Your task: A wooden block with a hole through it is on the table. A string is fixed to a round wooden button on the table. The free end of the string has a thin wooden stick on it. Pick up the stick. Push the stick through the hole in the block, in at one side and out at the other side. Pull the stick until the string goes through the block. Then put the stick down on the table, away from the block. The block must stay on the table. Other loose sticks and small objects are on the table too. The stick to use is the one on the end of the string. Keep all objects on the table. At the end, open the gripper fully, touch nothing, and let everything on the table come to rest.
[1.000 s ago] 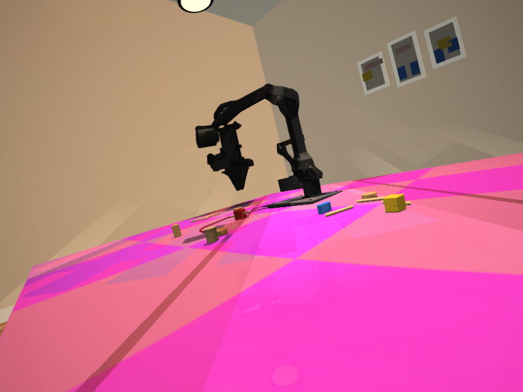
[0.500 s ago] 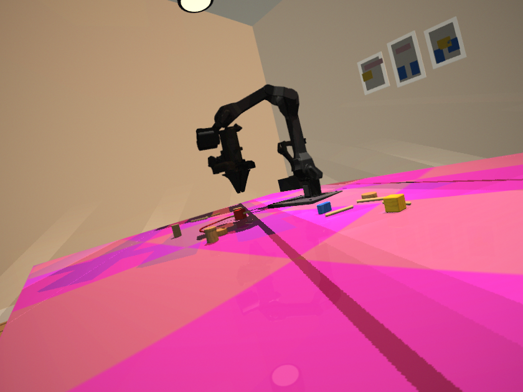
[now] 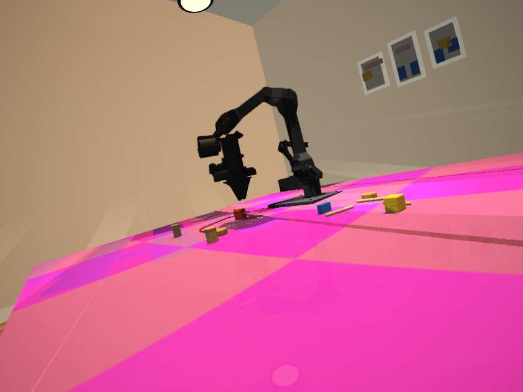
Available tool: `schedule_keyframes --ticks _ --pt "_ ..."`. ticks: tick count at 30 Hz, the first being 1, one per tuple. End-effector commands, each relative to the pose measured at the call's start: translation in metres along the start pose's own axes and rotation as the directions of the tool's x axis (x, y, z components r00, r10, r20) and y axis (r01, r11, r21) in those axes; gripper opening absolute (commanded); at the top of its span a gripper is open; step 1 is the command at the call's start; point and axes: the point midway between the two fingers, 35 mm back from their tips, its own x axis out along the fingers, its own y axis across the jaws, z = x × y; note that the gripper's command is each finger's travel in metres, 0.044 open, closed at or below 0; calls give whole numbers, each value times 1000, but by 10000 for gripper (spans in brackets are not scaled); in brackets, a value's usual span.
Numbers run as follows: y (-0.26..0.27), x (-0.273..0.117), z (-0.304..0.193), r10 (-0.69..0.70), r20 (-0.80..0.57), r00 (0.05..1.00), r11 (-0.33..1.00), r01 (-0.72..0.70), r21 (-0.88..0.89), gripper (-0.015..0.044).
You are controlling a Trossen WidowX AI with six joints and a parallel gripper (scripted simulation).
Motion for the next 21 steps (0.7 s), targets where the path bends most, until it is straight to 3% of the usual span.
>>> schedule_keyframes --ticks 1,21 --pt "-2 11 -3 -11 -14 1000 1000 11 4 122" --pt "-4 44 -5 -11 -14 1000 1000 11 4 122"
